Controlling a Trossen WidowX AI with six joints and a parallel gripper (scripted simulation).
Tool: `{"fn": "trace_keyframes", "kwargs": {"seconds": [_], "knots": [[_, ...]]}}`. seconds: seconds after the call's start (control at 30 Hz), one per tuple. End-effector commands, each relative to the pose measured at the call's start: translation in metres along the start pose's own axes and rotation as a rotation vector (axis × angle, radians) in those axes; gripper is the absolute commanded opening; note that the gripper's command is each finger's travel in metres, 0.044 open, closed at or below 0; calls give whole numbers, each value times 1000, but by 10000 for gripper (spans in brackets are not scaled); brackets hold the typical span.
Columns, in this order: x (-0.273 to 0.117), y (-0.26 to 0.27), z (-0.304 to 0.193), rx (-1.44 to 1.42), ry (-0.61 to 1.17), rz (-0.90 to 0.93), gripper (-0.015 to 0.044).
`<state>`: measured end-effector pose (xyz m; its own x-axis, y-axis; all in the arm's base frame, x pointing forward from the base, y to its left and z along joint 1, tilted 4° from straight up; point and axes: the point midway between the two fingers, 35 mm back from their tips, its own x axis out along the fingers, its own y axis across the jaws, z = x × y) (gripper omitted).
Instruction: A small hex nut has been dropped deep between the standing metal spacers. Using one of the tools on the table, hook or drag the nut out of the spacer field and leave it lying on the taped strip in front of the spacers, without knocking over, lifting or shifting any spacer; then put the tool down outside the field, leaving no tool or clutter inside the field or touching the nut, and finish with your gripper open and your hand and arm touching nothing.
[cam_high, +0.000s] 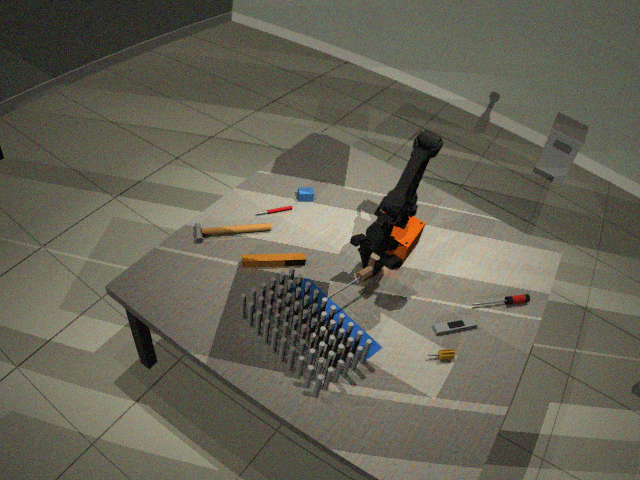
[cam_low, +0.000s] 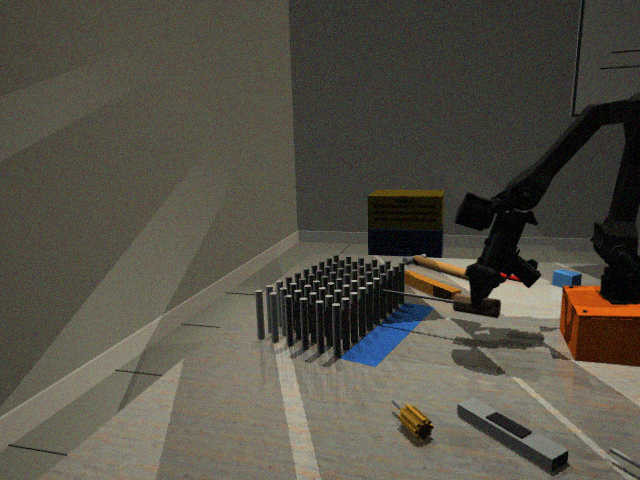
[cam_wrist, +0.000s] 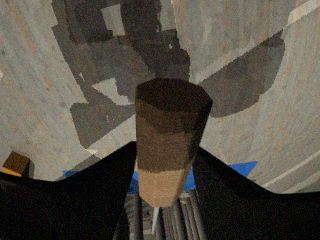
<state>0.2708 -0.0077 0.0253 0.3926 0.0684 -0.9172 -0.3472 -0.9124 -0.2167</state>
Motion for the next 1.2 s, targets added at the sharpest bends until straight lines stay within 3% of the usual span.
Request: {"fn": "trace_keyframes", "kwargs": {"seconds": [0.0, 1.17], "knots": [[19, 6, 13, 6, -7, 9, 0], [37, 10, 7, 4, -5, 8, 0]]}}
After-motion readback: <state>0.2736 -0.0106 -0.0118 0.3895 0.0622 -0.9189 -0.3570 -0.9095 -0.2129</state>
